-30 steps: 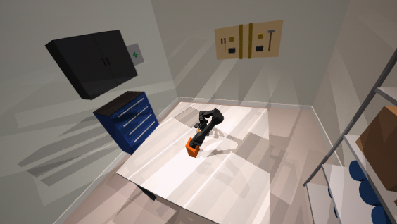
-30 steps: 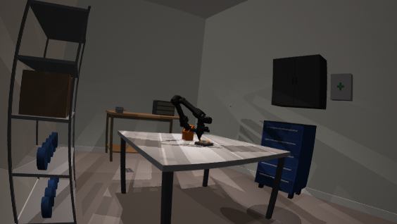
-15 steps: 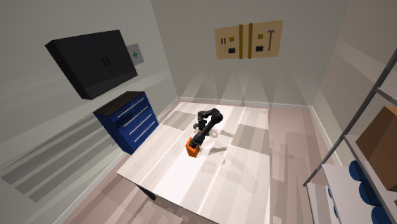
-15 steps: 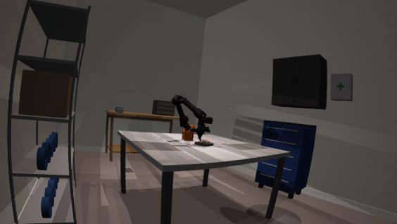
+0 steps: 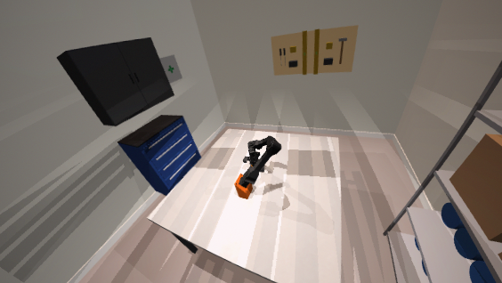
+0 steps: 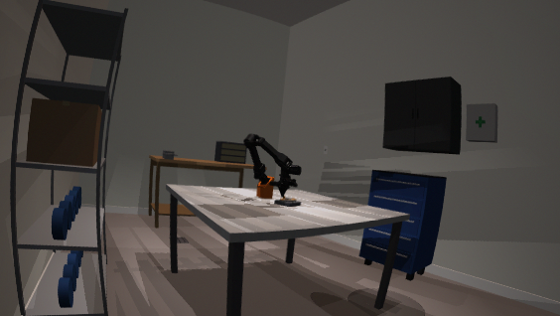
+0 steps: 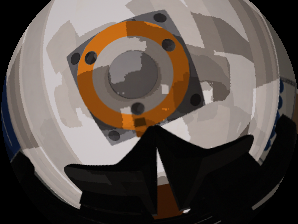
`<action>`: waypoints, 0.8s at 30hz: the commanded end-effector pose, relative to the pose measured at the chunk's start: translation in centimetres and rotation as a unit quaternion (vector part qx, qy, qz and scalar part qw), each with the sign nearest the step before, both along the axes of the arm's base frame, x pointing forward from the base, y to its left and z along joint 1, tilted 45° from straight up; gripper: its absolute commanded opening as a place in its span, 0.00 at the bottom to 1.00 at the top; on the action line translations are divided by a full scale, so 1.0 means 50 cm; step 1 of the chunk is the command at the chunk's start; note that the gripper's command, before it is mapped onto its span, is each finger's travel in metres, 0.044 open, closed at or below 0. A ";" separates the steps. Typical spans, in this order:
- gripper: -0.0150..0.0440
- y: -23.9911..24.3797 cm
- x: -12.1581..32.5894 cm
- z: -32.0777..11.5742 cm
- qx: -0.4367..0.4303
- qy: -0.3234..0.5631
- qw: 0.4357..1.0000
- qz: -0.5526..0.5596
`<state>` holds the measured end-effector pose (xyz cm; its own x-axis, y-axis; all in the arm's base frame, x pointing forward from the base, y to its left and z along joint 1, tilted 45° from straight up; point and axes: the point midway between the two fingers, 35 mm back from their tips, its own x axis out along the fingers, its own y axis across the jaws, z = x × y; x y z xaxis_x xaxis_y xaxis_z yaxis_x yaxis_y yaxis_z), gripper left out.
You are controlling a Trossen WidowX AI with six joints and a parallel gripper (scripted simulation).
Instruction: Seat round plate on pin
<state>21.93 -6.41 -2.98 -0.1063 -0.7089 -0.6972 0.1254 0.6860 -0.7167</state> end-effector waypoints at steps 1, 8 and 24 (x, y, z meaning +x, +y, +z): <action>0.25 0.009 0.002 -0.010 0.007 -0.002 1.000 -0.003; 0.25 0.014 0.001 -0.015 0.007 -0.002 1.000 -0.003; 0.25 0.033 0.010 -0.035 0.007 -0.002 1.000 -0.003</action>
<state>22.08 -5.10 -4.38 -0.1102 -0.7029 -0.7027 0.1222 0.6921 -0.7114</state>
